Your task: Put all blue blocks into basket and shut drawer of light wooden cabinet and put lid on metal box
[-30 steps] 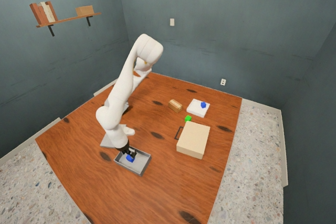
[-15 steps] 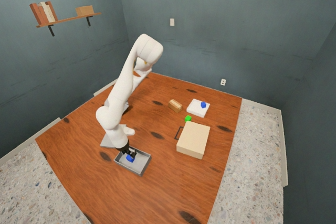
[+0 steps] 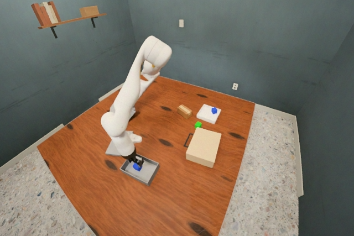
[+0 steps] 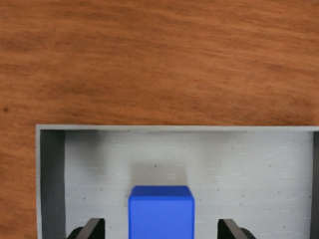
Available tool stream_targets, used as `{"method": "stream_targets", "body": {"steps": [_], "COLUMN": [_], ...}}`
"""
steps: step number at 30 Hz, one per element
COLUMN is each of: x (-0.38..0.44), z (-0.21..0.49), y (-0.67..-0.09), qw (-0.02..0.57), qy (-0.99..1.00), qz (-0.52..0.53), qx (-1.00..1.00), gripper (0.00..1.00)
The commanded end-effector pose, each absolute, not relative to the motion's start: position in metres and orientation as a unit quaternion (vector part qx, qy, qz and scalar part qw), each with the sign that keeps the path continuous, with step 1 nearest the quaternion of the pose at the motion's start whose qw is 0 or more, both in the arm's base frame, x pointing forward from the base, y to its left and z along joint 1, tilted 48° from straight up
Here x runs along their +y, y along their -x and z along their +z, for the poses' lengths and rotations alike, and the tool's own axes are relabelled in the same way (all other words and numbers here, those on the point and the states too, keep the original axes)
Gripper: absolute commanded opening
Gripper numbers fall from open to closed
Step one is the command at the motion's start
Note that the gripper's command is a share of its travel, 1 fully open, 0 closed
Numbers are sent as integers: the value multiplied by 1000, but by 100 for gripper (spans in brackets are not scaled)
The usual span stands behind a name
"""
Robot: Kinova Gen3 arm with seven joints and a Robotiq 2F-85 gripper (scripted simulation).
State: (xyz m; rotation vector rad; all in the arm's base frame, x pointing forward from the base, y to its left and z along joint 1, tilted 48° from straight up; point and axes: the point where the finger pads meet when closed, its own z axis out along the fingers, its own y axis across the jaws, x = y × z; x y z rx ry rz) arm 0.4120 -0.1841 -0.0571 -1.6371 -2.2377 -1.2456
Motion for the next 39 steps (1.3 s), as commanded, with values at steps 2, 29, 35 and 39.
{"method": "stream_targets", "body": {"steps": [2,29,35,39], "x": [-182,-172,-170,-170], "z": [-59,-69,-71,-71], "y": [-413,-419,-421,-421], "qw": [50,49,49,48], "qy": [538,538,538,537], "qz": [-409,-409,-409,-409], "qx": [-735,-736,-736,-736], "gripper": [69,69,69,69]}}
